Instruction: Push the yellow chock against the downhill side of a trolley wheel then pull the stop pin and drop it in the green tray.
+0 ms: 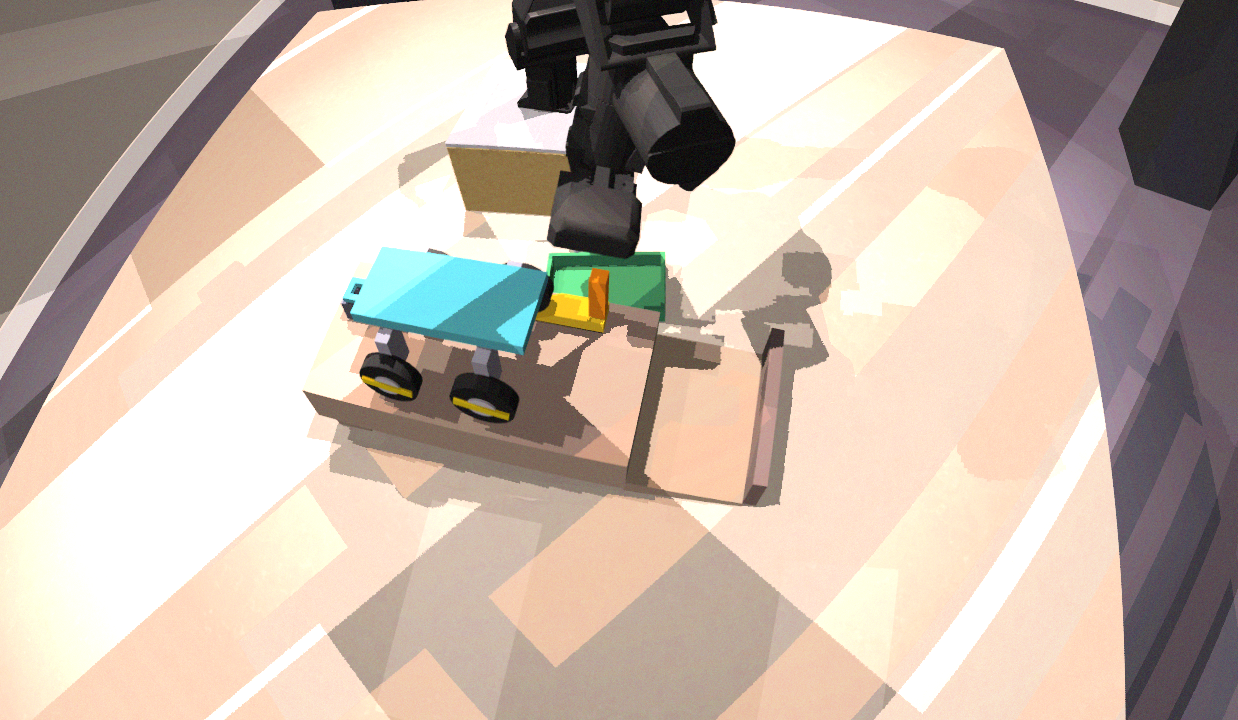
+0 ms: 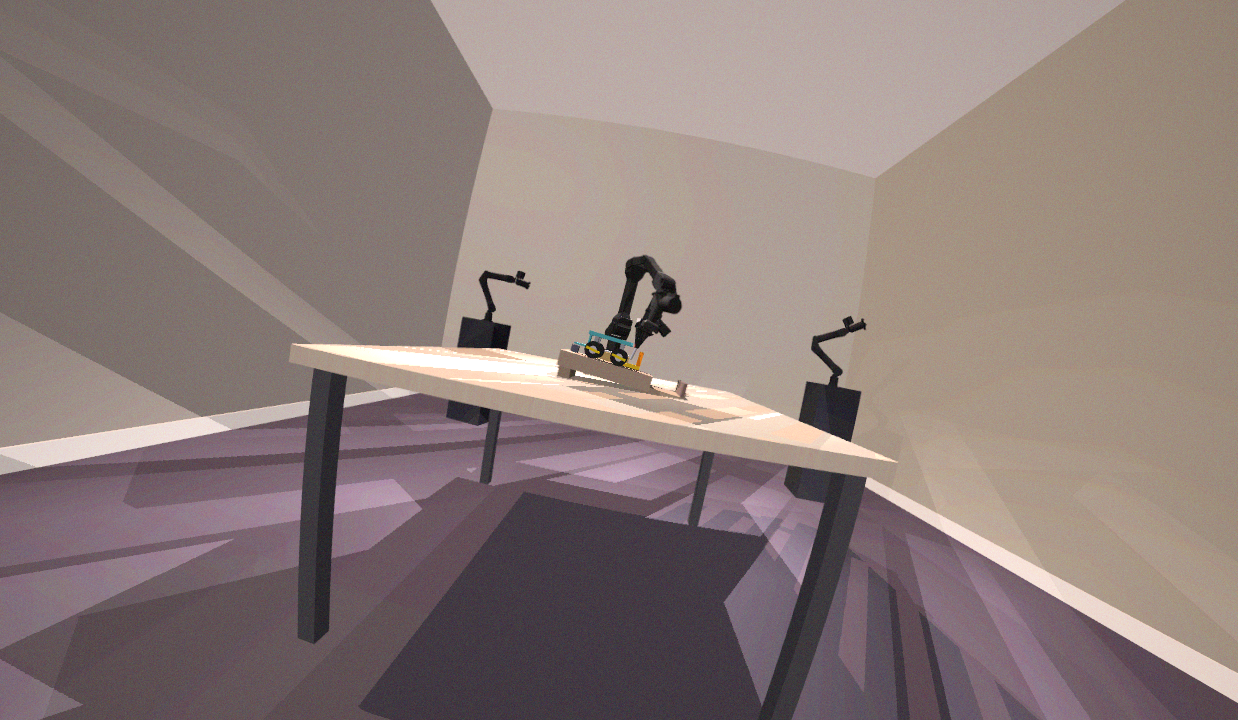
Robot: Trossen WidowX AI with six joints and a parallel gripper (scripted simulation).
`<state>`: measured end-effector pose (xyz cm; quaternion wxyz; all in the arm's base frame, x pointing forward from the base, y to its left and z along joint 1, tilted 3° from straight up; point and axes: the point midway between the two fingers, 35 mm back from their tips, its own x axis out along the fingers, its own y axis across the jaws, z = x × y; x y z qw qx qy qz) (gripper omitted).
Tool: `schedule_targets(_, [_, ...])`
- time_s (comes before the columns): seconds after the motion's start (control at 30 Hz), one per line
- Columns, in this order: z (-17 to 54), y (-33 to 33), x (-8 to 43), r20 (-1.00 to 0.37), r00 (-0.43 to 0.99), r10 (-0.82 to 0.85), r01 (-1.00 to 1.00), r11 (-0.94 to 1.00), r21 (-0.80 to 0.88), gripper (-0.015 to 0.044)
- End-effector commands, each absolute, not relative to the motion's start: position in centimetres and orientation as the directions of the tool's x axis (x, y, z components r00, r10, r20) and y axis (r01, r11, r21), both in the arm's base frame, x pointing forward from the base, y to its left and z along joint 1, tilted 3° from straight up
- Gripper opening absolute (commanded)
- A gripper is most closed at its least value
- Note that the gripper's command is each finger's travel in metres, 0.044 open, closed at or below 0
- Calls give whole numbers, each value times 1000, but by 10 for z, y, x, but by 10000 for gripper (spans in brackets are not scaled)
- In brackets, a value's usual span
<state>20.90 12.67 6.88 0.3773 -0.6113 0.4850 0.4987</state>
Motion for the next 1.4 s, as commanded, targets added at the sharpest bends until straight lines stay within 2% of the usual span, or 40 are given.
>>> schedule_targets(0.0, [70, 126, 208, -981, 40, -189, -932, -361, 31, 0])
schedule_targets(0.6, [71, 123, 207, -993, 74, -92, -594, -804, 30, 0])
schedule_targets(1.03, [70, 121, 208, -998, 45, -39, -283, -959, 25, 0])
schedule_targets(1.37, [70, 119, 209, -1000, 17, 9, 15, -1000, -8, 0])
